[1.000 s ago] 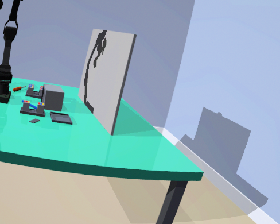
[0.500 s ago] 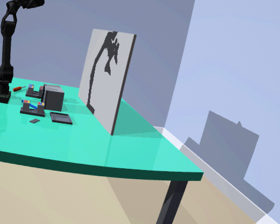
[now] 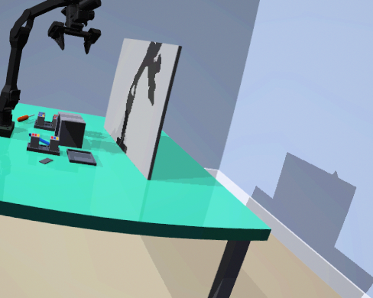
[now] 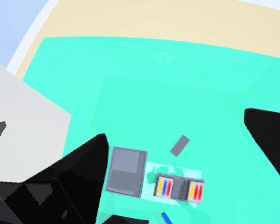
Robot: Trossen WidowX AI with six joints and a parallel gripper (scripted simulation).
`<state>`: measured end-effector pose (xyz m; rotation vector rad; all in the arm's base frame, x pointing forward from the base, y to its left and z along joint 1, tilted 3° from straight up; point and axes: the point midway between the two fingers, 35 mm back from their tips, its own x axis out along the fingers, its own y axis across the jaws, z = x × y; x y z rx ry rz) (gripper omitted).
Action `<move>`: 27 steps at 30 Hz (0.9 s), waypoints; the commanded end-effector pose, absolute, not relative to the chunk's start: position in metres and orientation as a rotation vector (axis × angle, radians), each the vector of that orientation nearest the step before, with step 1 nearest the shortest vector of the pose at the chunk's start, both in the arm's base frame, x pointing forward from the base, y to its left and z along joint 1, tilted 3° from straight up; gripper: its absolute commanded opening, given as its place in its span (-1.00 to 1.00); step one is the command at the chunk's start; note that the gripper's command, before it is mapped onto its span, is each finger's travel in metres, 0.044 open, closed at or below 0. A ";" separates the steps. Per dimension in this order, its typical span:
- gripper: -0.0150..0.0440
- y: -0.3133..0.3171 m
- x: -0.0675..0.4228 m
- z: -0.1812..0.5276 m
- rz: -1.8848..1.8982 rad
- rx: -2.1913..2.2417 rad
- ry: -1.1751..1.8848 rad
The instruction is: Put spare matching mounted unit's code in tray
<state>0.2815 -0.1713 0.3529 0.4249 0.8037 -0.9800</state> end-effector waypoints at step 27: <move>1.00 0.089 0.369 0.201 0.253 -0.180 1.506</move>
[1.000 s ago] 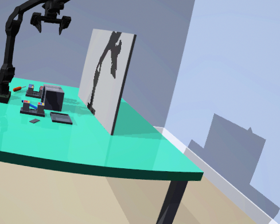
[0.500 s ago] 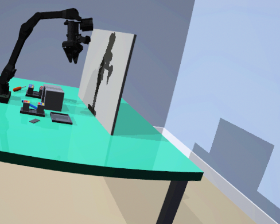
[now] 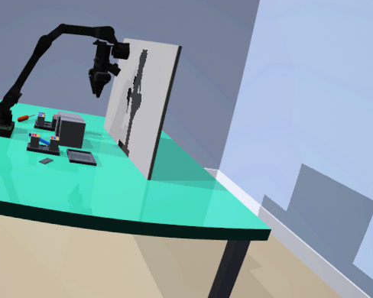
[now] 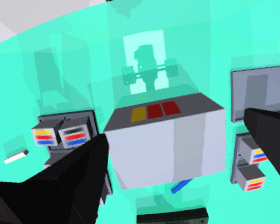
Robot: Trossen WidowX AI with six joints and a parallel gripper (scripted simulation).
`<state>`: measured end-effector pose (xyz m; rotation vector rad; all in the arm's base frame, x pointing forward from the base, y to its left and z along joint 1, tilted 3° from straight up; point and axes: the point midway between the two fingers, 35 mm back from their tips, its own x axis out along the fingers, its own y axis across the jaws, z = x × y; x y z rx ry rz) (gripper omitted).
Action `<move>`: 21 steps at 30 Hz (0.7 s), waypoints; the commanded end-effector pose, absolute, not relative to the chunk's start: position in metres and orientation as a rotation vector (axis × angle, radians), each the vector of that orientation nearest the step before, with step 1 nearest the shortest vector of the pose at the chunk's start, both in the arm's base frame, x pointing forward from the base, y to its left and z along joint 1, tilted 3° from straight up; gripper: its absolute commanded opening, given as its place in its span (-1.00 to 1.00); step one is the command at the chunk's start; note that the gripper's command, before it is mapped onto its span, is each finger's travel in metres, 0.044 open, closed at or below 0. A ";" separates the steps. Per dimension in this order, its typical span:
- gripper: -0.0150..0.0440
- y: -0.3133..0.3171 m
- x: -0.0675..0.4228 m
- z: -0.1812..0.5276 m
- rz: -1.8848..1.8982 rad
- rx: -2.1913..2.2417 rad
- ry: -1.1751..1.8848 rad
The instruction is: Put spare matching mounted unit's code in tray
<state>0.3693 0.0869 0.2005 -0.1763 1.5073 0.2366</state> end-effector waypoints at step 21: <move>1.00 -0.048 0.312 0.181 -0.363 0.397 1.524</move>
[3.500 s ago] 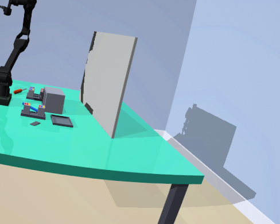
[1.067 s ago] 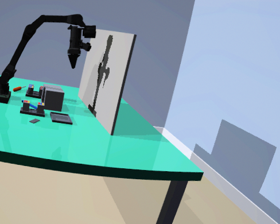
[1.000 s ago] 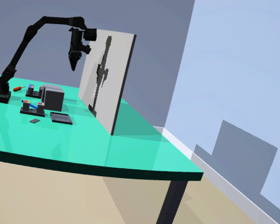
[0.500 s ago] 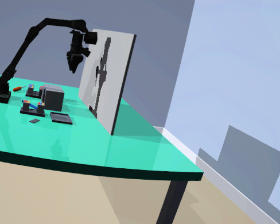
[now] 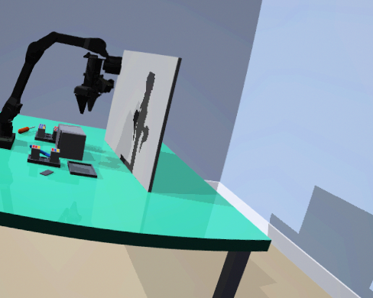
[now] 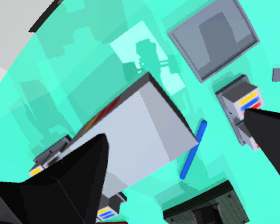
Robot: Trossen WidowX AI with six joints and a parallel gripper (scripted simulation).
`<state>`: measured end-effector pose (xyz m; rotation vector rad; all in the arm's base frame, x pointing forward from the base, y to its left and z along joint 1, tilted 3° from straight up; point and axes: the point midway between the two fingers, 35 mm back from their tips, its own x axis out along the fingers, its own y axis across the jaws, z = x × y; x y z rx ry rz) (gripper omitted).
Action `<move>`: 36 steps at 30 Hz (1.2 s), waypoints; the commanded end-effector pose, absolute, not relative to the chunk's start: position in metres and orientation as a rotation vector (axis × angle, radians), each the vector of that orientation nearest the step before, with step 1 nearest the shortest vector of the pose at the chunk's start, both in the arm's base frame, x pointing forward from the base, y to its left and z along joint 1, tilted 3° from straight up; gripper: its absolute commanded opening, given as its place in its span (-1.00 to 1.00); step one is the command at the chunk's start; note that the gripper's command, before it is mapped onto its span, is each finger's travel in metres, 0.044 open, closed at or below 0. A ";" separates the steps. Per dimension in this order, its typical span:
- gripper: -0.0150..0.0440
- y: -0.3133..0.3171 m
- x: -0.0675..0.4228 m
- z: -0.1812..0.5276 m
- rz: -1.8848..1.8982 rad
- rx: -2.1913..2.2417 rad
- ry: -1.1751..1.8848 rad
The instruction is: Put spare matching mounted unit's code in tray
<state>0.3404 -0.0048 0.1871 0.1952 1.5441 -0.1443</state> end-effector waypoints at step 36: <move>0.53 -0.139 0.190 0.095 -1.073 1.061 1.333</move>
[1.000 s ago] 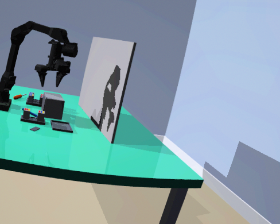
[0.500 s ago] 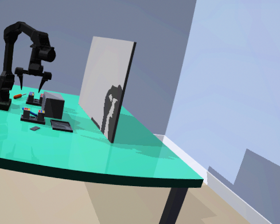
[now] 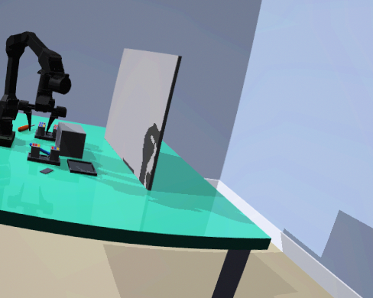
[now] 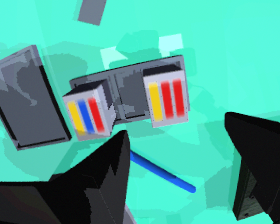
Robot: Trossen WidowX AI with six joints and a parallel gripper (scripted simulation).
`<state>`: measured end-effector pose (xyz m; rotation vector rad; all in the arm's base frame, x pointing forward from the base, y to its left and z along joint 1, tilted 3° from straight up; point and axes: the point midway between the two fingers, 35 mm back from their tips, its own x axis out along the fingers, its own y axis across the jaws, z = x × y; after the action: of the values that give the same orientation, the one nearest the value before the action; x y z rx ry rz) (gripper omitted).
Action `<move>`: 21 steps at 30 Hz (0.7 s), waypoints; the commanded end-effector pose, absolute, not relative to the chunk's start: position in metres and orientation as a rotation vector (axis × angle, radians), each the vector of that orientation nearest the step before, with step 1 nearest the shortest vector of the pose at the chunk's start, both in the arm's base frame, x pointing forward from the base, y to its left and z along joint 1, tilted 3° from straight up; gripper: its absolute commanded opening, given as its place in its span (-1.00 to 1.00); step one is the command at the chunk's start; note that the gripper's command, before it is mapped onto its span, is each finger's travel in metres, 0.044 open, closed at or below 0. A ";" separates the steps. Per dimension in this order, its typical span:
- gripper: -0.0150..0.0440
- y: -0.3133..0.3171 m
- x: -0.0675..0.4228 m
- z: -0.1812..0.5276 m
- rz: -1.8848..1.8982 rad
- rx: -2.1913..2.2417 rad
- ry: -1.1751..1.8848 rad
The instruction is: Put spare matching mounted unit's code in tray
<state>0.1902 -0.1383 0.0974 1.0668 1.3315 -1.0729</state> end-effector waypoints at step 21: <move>0.53 -0.141 0.192 0.063 -1.073 1.061 1.333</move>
<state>0.1922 -0.1405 0.0685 1.0668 1.3295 -1.0726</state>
